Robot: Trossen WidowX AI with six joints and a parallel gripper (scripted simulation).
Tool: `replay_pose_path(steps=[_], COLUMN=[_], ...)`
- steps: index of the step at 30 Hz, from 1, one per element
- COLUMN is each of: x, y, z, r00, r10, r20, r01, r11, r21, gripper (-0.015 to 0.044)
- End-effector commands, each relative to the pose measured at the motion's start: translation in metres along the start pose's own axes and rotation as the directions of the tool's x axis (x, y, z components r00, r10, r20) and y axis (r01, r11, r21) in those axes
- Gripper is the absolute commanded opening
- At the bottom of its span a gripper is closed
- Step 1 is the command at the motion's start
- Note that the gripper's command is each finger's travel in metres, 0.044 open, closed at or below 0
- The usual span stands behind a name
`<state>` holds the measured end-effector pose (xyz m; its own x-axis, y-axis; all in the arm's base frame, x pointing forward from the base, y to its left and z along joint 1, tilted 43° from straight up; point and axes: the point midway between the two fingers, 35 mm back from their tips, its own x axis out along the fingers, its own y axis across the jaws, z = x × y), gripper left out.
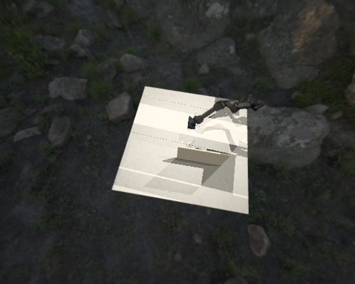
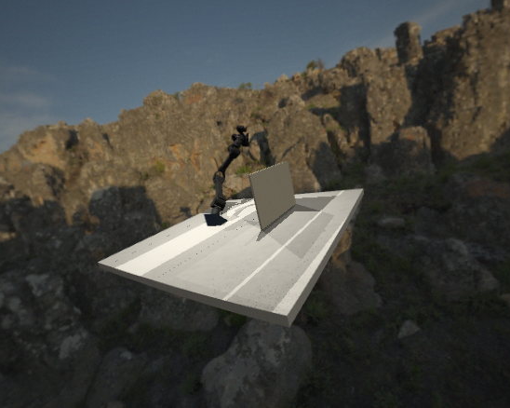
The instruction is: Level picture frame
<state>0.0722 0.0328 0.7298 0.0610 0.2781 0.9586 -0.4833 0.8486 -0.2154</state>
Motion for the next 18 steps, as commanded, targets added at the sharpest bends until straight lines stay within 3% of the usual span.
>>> replay_pose_path(steps=[1, 9, 18], x=[-0.022, -0.096, -0.214], y=[-0.013, -0.039, -0.048], z=[-0.031, -0.104, -0.175], r00=[0.989, 0.88, 0.637], r10=[-0.076, -0.231, -0.336], r20=[-0.127, -0.415, -0.693], r01=[0.096, 0.413, 0.765], r11=[0.983, 0.803, 0.383], r21=[0.157, 0.429, 0.518], gripper=[0.026, 0.026, 0.026])
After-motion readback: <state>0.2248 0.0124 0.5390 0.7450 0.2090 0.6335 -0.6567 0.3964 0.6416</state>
